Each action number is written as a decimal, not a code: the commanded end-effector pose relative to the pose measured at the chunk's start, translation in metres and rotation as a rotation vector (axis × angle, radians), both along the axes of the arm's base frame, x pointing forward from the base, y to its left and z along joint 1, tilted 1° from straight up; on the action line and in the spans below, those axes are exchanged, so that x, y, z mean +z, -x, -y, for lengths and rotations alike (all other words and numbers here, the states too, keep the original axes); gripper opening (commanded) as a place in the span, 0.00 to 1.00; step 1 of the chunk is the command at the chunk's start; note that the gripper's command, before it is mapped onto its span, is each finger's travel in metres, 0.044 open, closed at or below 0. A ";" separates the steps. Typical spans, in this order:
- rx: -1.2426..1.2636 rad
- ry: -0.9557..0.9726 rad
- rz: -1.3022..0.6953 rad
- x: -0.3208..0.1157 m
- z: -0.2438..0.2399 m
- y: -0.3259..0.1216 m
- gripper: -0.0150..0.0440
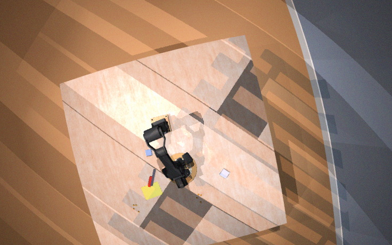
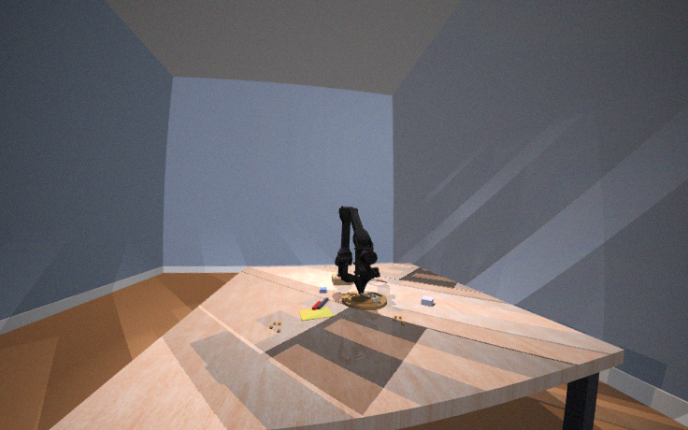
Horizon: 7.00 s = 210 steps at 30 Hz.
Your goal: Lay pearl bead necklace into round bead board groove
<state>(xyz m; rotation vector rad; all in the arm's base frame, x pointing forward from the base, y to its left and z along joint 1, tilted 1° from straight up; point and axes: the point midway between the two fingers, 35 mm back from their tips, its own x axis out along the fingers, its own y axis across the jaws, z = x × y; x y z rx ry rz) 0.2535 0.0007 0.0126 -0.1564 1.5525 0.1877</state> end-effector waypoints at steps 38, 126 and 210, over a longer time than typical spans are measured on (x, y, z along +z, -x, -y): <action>0.005 0.005 -0.002 0.006 0.025 0.013 0.25; -1.420 -0.007 -0.028 0.030 0.030 0.014 0.46; -1.416 -0.011 -0.027 0.005 0.027 -0.002 0.39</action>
